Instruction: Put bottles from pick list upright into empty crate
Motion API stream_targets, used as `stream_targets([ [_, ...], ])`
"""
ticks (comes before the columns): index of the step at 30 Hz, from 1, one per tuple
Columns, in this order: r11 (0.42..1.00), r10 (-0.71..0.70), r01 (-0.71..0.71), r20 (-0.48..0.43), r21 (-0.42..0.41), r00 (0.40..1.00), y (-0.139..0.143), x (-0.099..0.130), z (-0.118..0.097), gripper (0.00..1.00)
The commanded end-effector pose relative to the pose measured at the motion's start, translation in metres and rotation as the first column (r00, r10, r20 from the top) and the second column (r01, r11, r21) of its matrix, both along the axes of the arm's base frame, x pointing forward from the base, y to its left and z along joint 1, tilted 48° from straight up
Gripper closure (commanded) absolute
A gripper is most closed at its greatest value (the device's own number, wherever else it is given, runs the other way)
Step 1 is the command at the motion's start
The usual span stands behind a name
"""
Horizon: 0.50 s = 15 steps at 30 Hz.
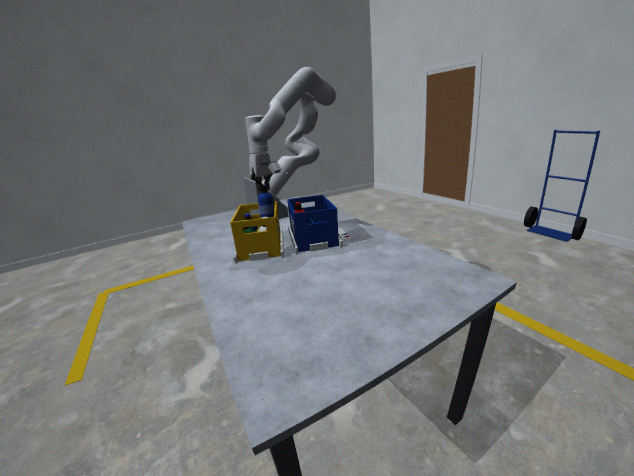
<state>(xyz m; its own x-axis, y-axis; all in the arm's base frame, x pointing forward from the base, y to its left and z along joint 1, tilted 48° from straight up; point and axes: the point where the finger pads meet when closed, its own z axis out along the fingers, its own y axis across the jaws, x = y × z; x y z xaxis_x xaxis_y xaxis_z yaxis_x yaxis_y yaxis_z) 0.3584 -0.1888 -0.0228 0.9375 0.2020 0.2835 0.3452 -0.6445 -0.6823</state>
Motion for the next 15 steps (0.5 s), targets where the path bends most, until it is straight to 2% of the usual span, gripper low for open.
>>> stream_targets([
  [1, 1.000, -0.001, 0.001, 0.001, -0.002, 1.000, -0.007, 0.000, 0.005, 1.00],
  [15, 1.000, -0.001, 0.001, 0.001, -0.002, 1.000, -0.021, -0.001, 0.019, 1.00],
])
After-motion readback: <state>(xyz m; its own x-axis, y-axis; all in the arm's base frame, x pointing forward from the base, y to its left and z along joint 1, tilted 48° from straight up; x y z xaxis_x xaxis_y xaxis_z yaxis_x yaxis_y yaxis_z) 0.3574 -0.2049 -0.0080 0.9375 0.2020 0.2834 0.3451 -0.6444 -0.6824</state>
